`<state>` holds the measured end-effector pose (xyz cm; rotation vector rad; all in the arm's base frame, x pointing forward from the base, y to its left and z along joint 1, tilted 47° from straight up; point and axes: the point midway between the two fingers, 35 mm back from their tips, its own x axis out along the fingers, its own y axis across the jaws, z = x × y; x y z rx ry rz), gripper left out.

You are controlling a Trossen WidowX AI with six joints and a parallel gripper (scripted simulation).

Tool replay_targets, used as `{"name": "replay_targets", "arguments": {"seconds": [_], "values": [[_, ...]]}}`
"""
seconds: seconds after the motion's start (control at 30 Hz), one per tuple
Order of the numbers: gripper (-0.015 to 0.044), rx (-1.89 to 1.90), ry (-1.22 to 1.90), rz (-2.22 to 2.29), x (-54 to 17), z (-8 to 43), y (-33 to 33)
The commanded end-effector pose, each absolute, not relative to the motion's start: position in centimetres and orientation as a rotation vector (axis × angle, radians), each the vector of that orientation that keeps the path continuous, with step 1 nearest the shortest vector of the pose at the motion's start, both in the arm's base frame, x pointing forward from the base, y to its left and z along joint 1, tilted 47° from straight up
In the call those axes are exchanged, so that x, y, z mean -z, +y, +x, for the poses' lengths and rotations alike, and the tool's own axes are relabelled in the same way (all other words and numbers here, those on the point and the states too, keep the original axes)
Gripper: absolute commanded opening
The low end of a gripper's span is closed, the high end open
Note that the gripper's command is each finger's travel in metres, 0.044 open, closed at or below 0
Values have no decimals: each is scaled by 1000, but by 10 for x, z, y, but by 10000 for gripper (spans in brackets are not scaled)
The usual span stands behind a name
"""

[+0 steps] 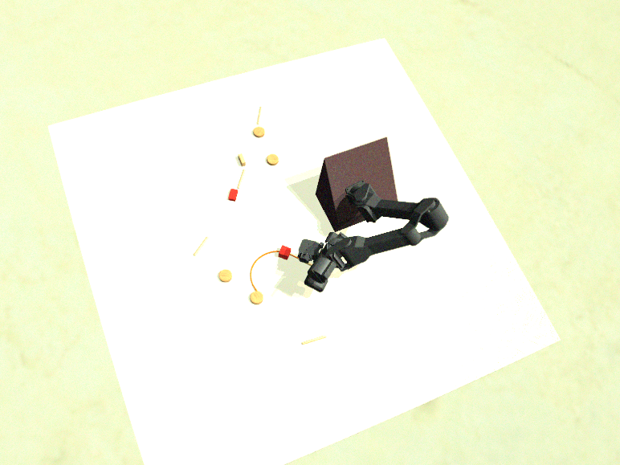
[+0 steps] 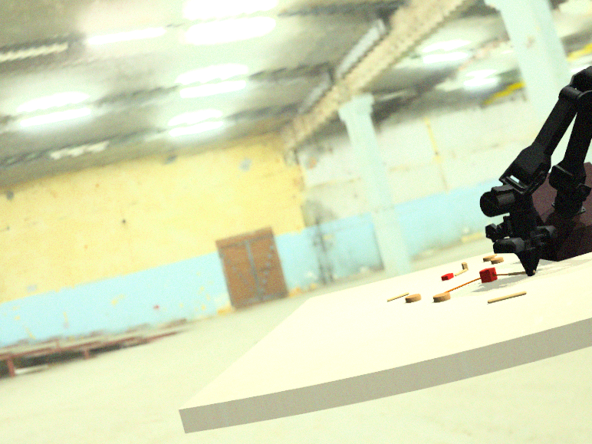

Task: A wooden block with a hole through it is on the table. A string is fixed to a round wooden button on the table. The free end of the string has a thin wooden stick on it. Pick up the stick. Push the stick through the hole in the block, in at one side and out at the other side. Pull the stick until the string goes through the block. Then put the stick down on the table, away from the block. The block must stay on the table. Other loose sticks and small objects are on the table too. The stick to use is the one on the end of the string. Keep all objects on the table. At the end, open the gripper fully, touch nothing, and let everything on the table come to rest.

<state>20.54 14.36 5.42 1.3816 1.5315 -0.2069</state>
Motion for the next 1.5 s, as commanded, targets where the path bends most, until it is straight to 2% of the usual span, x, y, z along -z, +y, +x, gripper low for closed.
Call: {"name": "replay_targets", "arguments": {"seconds": [0.0, 0.23, 0.5, 0.7, 0.93, 1.23, 1.47], "values": [[0, 179, 1546, 1373, -55, 206, 151], [0, 179, 1546, 1373, -55, 206, 151], [210, 209, 1531, 1378, -59, 206, 138], [210, 202, 1526, 1379, -104, 201, 91], [210, 199, 1525, 1382, -110, 199, 86], [440, 211, 1525, 1381, -115, 199, 77], [440, 215, 1522, 1382, -122, 198, 69]]}}
